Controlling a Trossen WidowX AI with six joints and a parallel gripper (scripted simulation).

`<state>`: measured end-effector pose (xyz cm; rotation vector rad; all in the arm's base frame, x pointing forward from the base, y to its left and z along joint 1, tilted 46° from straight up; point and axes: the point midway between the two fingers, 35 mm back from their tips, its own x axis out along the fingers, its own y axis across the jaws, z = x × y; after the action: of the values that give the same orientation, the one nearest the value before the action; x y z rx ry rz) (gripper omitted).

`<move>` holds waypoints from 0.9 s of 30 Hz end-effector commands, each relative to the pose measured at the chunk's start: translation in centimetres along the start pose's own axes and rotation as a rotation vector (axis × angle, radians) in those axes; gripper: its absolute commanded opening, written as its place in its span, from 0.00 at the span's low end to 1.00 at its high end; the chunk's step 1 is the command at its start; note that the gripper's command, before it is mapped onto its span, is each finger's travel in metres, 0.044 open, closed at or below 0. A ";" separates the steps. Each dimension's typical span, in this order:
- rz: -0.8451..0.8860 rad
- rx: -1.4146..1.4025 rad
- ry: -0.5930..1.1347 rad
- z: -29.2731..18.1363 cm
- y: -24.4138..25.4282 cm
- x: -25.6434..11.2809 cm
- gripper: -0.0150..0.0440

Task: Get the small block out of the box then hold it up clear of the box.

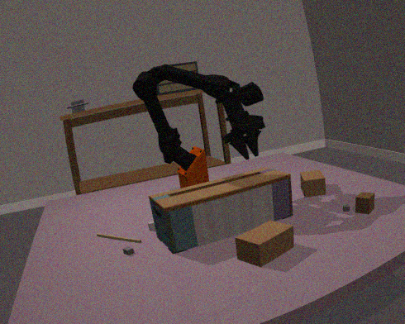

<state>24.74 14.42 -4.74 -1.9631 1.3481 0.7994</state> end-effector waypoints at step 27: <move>-0.025 -1.559 0.193 0.9 2.0 -0.2 0.74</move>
<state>23.25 15.18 -5.27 -3.0185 0.8166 1.8526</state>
